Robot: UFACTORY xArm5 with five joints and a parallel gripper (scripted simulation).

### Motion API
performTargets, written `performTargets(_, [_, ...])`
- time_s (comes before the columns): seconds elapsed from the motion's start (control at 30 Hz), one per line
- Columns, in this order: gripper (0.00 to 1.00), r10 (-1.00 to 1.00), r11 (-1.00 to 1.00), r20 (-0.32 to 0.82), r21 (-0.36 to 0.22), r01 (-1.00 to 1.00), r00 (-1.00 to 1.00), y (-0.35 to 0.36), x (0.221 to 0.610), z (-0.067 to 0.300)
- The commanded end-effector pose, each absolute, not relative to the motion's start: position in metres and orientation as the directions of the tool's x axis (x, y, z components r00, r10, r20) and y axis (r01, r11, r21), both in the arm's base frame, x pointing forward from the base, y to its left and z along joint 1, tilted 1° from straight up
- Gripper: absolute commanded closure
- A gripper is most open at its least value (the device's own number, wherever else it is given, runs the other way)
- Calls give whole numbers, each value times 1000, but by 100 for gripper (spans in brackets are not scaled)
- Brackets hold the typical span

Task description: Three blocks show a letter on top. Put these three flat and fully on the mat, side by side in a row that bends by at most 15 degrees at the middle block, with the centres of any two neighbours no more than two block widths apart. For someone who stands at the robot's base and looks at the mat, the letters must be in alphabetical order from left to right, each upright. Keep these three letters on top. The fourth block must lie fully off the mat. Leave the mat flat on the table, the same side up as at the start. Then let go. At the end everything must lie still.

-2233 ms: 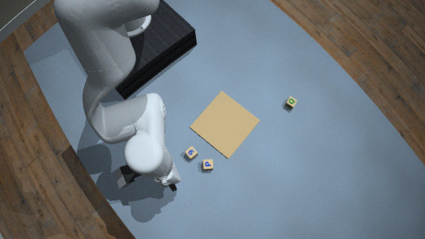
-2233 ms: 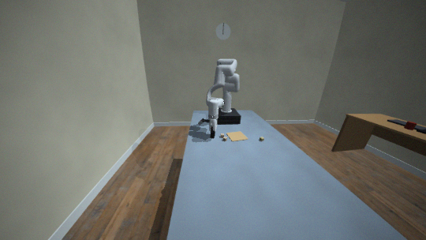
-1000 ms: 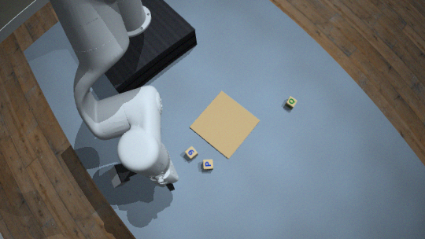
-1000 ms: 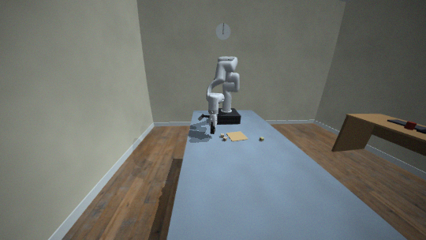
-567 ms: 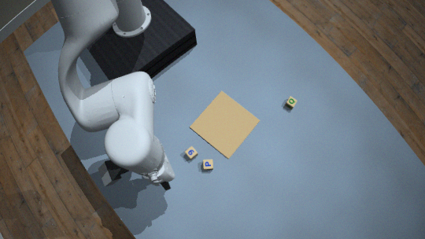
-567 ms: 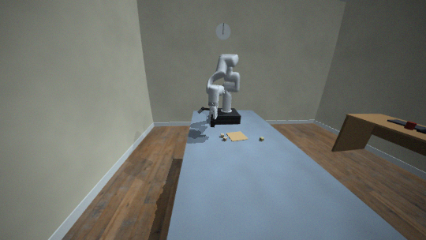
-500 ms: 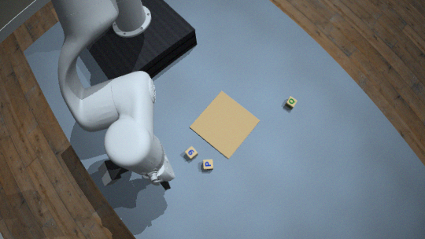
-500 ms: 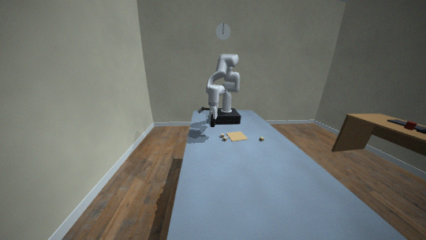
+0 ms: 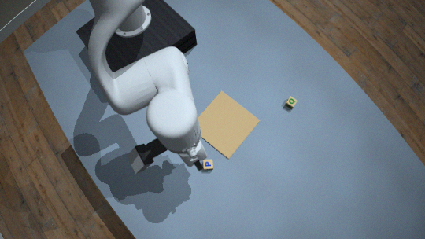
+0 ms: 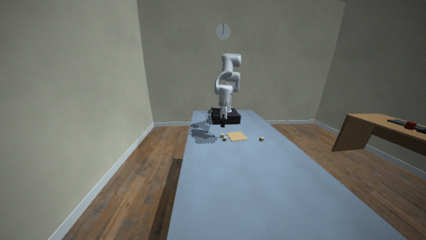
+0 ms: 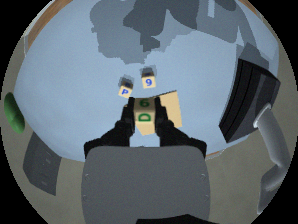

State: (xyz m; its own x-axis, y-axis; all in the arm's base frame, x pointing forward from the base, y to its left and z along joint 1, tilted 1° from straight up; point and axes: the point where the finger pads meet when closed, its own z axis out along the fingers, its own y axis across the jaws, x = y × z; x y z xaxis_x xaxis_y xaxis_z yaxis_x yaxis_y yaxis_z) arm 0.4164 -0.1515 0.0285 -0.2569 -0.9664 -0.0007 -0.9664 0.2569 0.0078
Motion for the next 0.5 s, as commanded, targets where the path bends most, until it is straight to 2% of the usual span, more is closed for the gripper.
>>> performTargets(0.0, [79, -981, 193, 0, 1, -981, -193, -93, 427, 33])
performTargets(0.1, [79, -989, 146, 0, -1, -989, -146, -55, 428, 34])
performTargets(0.17, [79, -989, 146, 0, -1, -989, -146, -55, 428, 34])
performTargets(0.3, [79, -998, 66, 0, -2, -998, -66, 8, 420, 36])
performTargets(0.47, [79, -998, 55, 0, -3, -998, -55, 17, 418, 36])
